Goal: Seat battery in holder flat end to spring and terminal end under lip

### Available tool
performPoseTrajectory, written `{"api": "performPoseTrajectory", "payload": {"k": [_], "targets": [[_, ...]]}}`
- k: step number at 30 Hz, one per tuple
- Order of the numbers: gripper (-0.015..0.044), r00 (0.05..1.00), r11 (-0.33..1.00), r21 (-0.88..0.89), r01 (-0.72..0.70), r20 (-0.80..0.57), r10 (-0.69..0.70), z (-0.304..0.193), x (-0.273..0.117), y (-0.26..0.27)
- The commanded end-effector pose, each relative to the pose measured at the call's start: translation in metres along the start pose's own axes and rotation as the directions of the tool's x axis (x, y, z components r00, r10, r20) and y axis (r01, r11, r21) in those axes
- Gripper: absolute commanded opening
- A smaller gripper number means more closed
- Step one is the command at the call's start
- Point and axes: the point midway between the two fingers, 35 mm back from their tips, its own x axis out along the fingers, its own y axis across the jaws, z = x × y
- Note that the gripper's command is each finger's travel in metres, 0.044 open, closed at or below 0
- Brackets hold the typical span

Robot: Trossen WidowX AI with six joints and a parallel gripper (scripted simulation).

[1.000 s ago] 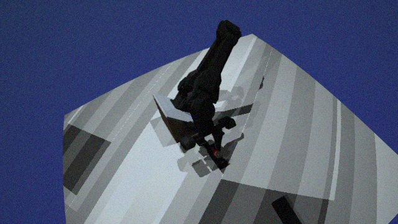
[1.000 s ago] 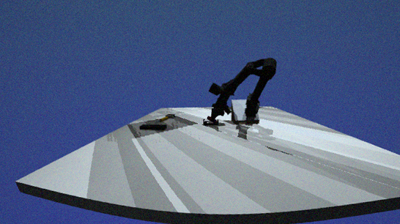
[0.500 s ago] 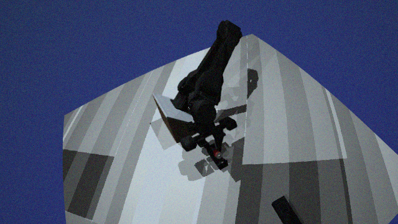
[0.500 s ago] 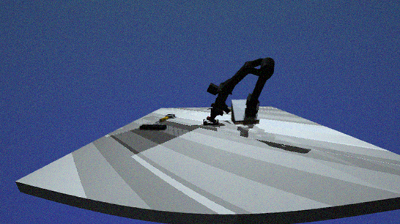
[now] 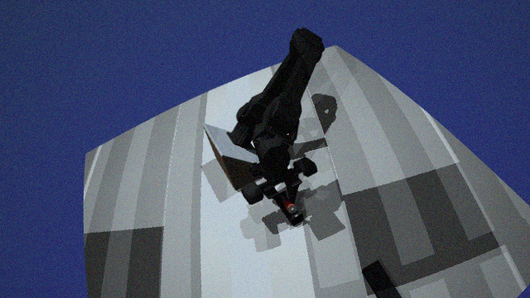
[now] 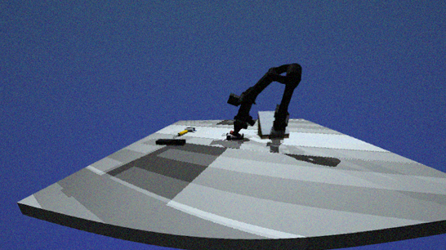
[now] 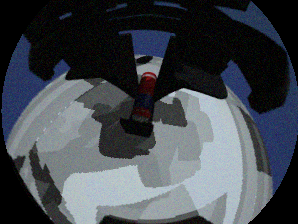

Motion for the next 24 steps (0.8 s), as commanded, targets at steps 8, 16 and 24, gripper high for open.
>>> {"api": "performPoseTrajectory", "payload": {"k": [8,16,24], "targets": [[0.0076,0.996,1.000,0.008,-0.011,0.084,0.011,0.0034,0.0048,0.0030],[0.0076,0.992,1.000,0.006,-0.014,0.129,0.013,0.0023,0.0062,0.0031],[0.0076,0.985,1.000,0.003,-0.015,0.174,0.014,0.0013,0.0074,0.0030]]}}
